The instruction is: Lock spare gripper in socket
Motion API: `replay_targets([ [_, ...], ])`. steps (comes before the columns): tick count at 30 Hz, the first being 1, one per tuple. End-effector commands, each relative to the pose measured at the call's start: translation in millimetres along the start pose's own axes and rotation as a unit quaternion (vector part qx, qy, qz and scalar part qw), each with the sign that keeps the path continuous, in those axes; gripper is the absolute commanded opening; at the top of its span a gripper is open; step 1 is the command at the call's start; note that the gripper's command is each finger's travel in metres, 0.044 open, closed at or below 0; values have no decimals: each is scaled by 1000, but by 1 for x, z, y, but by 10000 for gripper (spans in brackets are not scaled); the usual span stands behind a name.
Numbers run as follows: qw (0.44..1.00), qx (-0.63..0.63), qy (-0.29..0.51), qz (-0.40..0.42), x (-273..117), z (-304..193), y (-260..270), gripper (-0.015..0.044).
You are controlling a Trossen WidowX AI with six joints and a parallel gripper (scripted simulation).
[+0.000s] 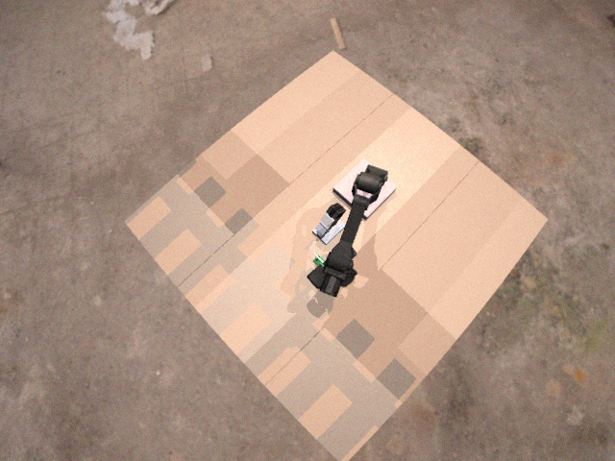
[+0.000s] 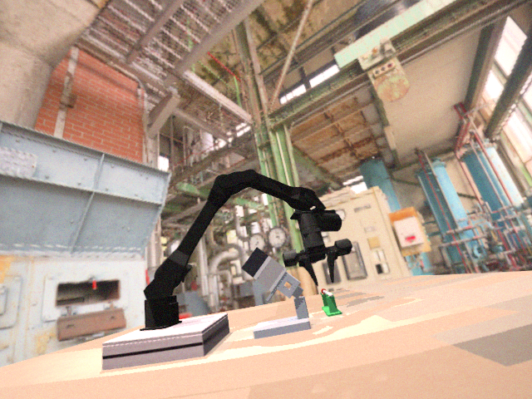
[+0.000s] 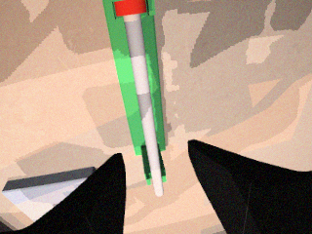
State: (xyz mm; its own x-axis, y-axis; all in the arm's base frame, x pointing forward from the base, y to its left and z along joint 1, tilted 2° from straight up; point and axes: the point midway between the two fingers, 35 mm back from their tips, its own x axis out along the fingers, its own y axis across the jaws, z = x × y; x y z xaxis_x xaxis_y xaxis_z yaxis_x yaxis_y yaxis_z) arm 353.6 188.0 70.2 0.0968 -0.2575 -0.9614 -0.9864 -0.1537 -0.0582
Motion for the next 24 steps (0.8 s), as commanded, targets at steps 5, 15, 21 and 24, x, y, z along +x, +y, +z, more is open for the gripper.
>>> replay_targets([
  [5,1000,-1,-1,4,16,5,0,180],
  [15,1000,-1,0,4,32,9,0,180],
  [21,1000,-1,0,4,42,11,0,180],
  [24,1000,-1,0,4,47,12,1,180],
])
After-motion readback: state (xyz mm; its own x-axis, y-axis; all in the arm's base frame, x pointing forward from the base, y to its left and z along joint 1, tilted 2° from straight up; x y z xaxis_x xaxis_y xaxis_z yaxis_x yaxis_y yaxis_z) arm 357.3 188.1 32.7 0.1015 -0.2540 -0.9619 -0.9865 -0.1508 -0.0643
